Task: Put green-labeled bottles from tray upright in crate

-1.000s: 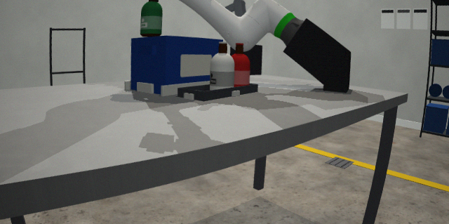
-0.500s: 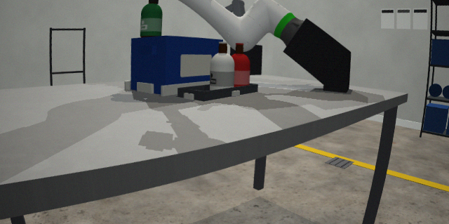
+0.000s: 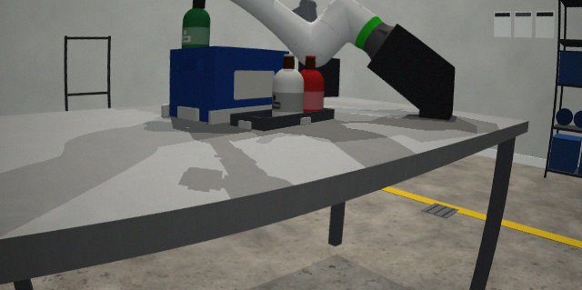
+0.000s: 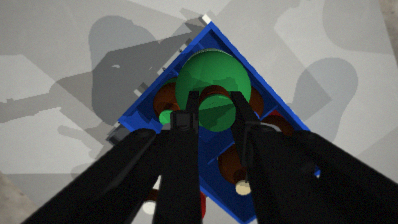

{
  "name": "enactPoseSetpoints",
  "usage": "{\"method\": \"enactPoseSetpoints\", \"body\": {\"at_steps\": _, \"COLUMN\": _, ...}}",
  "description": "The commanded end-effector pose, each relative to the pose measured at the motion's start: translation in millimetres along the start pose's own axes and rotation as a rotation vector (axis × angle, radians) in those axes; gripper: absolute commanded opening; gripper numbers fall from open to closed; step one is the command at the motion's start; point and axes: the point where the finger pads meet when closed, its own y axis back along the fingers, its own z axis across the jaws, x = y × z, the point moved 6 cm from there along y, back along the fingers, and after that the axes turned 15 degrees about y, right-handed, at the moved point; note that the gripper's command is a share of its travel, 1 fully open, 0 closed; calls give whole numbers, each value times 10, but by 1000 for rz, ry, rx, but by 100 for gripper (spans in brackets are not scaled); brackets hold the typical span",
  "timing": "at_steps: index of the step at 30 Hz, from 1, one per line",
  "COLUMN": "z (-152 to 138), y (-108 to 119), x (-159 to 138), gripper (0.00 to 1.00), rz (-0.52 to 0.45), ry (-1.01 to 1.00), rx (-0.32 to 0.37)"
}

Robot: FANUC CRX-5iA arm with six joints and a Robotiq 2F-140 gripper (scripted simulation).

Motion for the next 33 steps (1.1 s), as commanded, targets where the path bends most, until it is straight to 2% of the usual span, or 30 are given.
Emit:
{"method": "enactPoseSetpoints", "body": {"at_steps": 1, "z": -1, "y": -18, "x": 2, "gripper": 10, "rz": 2, "ry": 0, "rx": 1}}
{"method": "enactPoseSetpoints", "body": {"at_steps": 33, "z": -1, "y": -336, "x": 3, "gripper": 10, "rz": 2, "ry": 0, "rx": 1}}
